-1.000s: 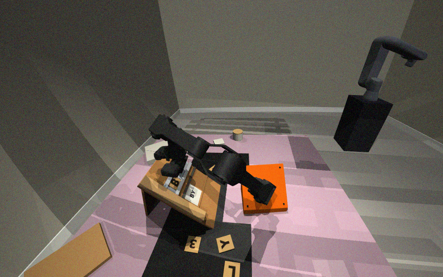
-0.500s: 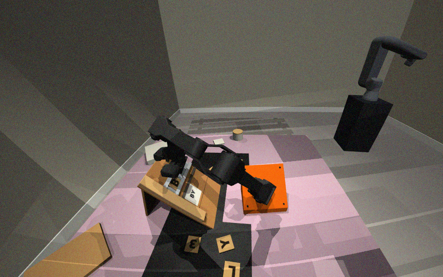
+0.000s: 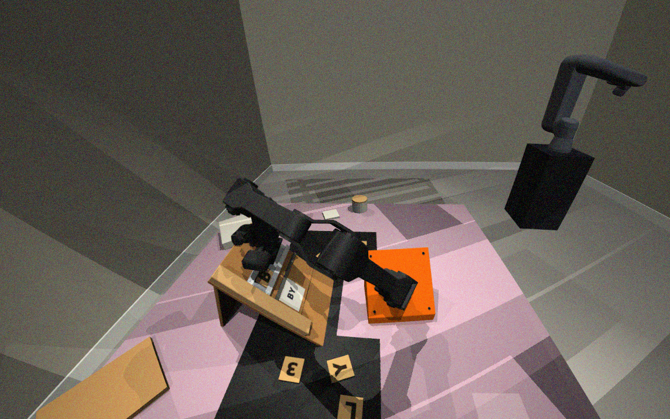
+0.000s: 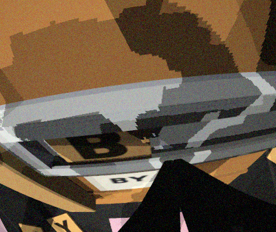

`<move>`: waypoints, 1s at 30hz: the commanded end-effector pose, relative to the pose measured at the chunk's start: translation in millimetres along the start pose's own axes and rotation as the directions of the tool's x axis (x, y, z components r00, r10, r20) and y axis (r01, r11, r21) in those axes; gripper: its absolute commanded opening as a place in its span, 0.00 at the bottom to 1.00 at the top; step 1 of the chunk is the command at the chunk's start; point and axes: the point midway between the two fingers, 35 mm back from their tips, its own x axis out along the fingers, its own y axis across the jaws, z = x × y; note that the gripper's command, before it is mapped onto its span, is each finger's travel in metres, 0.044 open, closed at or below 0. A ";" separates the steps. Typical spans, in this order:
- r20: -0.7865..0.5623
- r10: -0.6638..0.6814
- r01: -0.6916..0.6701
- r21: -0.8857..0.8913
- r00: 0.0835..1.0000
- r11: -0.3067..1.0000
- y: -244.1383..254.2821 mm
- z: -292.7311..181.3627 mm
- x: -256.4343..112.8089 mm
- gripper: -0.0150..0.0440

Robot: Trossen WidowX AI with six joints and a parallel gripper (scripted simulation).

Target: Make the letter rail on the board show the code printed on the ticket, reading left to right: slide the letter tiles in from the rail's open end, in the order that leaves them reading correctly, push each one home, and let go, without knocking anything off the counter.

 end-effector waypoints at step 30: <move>0.000 0.004 -0.004 0.001 1.000 1.000 2.7 11.6 14.0 0.25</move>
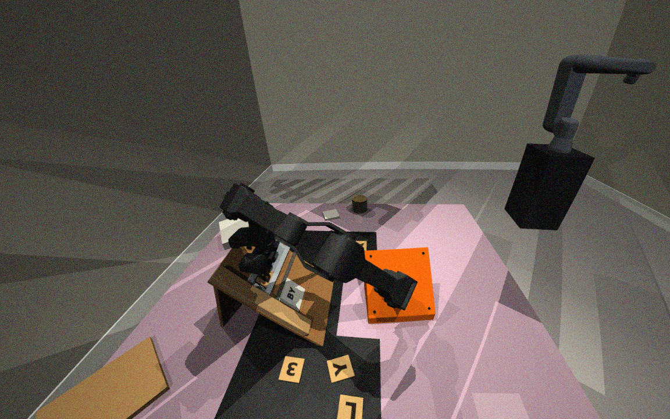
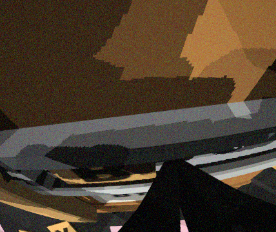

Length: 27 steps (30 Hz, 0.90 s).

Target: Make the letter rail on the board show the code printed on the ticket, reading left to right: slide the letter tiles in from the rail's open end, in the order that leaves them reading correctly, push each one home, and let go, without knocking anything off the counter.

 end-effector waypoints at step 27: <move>-0.002 0.005 -0.005 0.003 1.000 1.000 7.4 1.0 1.9 0.25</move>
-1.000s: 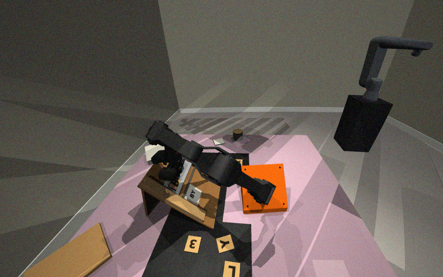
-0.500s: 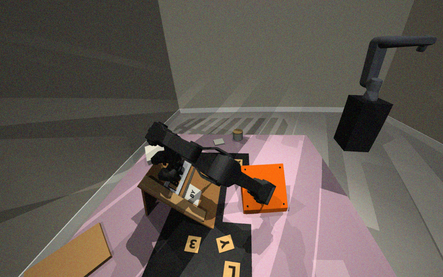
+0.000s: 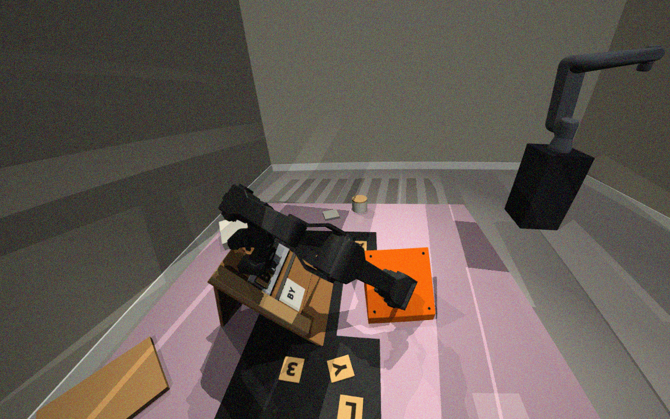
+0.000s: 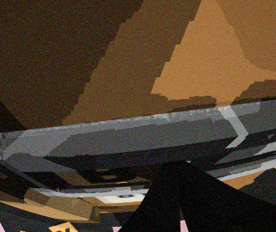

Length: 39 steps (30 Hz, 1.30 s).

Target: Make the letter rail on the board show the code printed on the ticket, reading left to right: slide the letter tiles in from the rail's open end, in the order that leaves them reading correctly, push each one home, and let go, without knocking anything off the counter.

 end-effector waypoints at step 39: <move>-0.002 0.005 -0.005 0.003 1.000 1.000 9.2 -4.6 -5.2 0.25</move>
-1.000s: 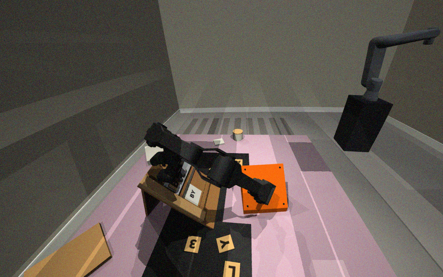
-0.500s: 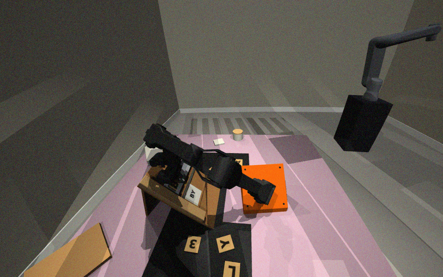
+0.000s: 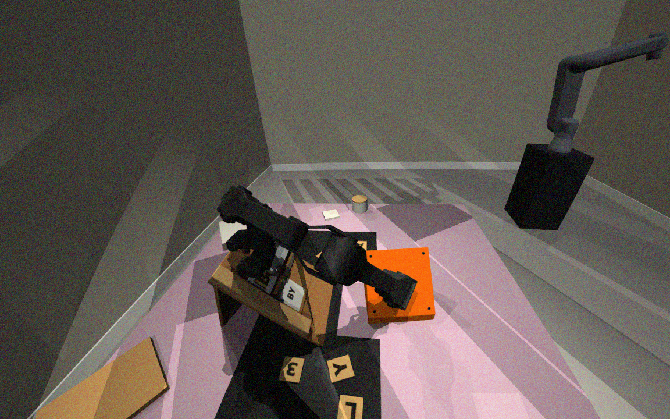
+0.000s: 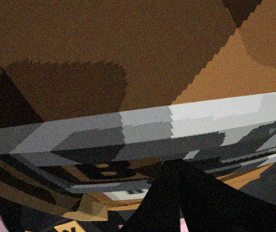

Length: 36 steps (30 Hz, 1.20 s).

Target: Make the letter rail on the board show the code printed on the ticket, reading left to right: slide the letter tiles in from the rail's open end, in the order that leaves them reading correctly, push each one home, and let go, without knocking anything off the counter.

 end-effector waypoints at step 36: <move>0.563 0.032 0.557 -0.822 0.826 0.117 -17.0 -110.8 -133.6 1.00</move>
